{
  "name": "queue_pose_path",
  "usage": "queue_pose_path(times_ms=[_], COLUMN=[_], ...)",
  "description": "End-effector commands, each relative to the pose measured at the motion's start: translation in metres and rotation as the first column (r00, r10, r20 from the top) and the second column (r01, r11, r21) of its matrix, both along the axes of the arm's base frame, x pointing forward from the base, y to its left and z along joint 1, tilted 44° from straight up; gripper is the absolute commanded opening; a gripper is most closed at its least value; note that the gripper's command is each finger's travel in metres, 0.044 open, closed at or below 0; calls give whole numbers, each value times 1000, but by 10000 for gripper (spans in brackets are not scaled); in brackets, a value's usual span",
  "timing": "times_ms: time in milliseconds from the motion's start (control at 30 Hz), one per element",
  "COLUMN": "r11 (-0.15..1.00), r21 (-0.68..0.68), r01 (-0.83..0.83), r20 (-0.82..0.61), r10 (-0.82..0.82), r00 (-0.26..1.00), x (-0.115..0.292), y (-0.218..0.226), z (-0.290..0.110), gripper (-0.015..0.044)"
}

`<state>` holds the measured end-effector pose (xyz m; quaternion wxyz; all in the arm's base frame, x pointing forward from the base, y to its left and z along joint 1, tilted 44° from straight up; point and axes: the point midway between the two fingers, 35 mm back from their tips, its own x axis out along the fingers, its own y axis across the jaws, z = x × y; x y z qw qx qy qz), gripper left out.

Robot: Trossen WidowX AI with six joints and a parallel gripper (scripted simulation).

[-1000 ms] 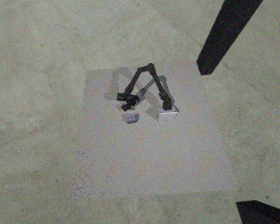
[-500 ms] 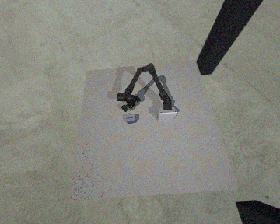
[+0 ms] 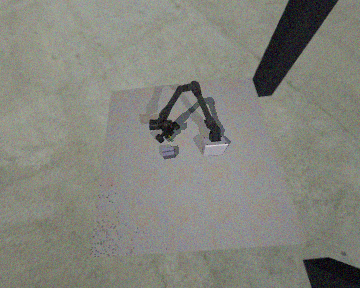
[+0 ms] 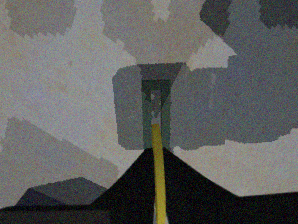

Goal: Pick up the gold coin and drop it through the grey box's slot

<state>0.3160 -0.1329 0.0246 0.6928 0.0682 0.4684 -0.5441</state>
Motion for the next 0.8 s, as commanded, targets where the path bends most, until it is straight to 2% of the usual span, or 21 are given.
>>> queue_pose_path(times_ms=[0,767], r11=[1000,1000], r21=[0,-2], r01=[3,3], r20=[17,16], r10=[-3,-3], r00=[1000,1000], x=[3,1], y=[6,45], z=[10,51], gripper=[0,0])
